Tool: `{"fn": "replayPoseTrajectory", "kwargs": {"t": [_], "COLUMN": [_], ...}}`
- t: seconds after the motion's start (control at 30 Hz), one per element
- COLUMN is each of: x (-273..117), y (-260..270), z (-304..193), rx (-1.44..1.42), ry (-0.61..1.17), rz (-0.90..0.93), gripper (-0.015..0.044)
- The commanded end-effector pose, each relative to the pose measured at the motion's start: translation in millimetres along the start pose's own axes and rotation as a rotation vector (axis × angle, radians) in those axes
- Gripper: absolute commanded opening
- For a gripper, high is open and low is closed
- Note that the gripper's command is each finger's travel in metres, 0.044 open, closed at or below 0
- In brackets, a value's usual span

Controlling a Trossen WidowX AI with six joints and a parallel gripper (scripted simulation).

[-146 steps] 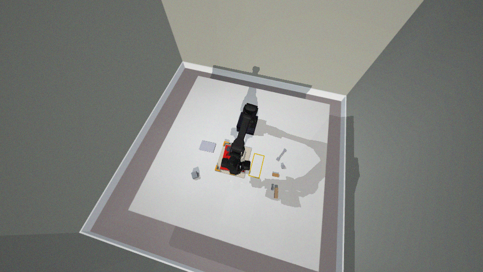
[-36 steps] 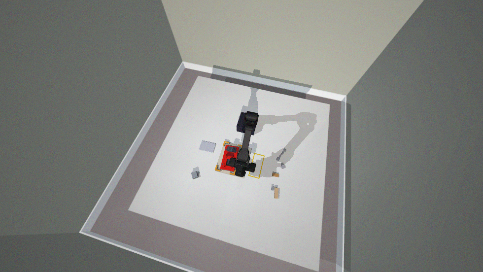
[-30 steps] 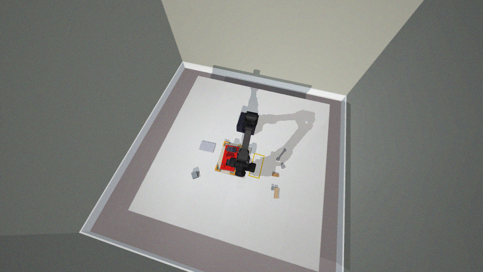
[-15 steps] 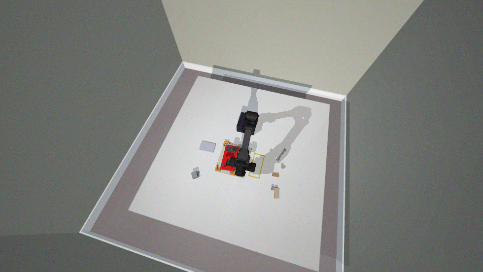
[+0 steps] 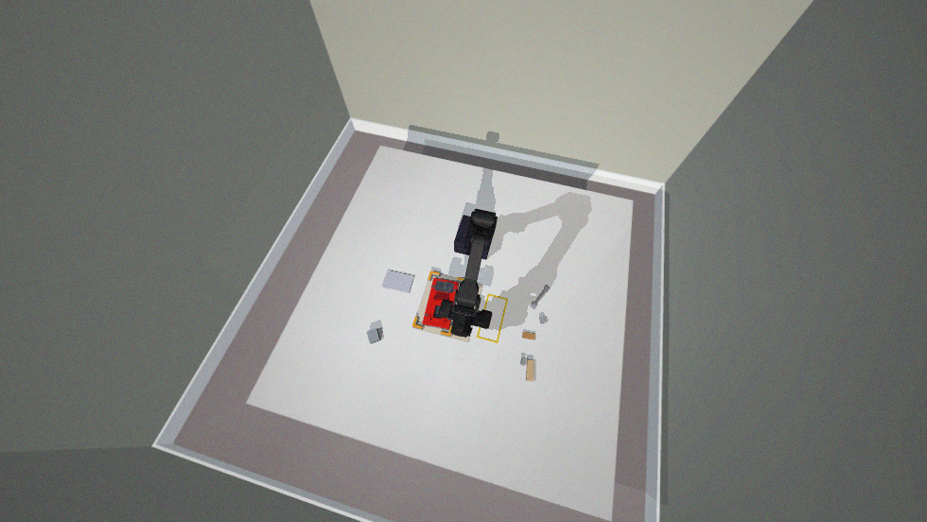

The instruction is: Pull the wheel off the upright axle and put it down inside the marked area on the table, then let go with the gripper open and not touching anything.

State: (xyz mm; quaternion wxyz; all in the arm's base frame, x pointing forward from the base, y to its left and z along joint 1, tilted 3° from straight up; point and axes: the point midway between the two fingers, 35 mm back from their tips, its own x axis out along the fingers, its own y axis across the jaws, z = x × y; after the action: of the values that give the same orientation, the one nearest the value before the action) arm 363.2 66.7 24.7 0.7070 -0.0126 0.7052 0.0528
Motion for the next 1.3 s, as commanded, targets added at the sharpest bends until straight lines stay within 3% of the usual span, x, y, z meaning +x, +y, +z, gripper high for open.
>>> {"fn": "replayPoseTrajectory", "kwargs": {"t": [0.0, 0.6, 0.9, 1.27], "x": [-3, -10, -42, -35], "y": [0, 0, 0, 23], "z": [0, 0, -2, -12], "rx": [-0.001, 0.000, 0.000, 0.014], "ry": [-0.002, -0.002, -0.002, -0.001], "rz": [-0.001, -0.002, -0.002, -0.005], "gripper": [0.0000, 0.0000, 0.0000, 0.0000]}}
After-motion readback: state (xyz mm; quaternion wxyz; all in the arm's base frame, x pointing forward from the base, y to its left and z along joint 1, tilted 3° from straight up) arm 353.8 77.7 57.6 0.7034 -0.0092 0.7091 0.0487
